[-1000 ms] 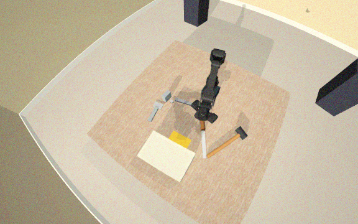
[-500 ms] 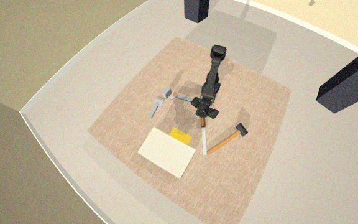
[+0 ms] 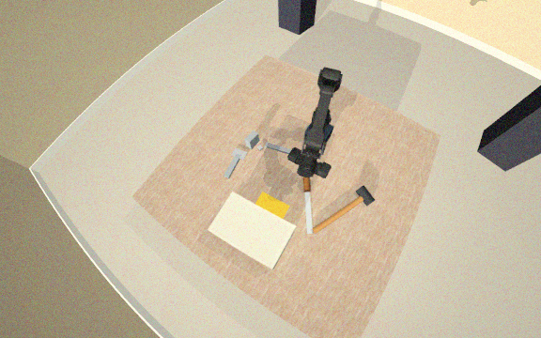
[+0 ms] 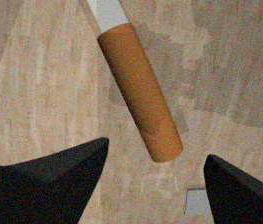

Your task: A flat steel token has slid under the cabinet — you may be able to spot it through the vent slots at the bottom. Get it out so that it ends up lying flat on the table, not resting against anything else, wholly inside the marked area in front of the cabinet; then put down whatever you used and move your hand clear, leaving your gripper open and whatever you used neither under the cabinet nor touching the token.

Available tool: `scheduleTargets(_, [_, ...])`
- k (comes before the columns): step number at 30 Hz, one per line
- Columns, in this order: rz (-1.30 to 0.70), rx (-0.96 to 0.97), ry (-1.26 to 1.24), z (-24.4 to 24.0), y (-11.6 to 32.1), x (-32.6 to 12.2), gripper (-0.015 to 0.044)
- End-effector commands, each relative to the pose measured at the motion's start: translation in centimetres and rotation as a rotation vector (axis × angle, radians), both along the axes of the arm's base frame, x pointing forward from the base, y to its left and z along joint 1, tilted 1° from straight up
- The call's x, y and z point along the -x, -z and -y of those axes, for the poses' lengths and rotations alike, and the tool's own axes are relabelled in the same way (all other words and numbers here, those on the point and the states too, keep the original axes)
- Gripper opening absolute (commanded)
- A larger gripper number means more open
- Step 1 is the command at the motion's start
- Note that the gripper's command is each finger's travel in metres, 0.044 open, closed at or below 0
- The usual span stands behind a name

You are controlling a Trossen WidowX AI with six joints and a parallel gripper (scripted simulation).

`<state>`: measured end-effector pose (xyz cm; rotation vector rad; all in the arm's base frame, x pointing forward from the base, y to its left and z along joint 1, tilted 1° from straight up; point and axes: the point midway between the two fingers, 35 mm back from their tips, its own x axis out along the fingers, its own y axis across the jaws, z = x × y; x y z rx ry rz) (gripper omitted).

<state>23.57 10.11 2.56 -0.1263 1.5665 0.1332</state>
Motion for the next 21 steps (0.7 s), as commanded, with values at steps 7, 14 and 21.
scheduleTargets(7, [-0.001,-0.002,-0.079,-0.01,-0.02,0.01,0.027])
scheduleTargets(14, [-0.001,-0.002,-0.134,-0.01,-0.02,0.01,0.027])
scheduleTargets(21, [-0.001,-0.002,-0.189,-0.01,-0.02,0.01,0.027])
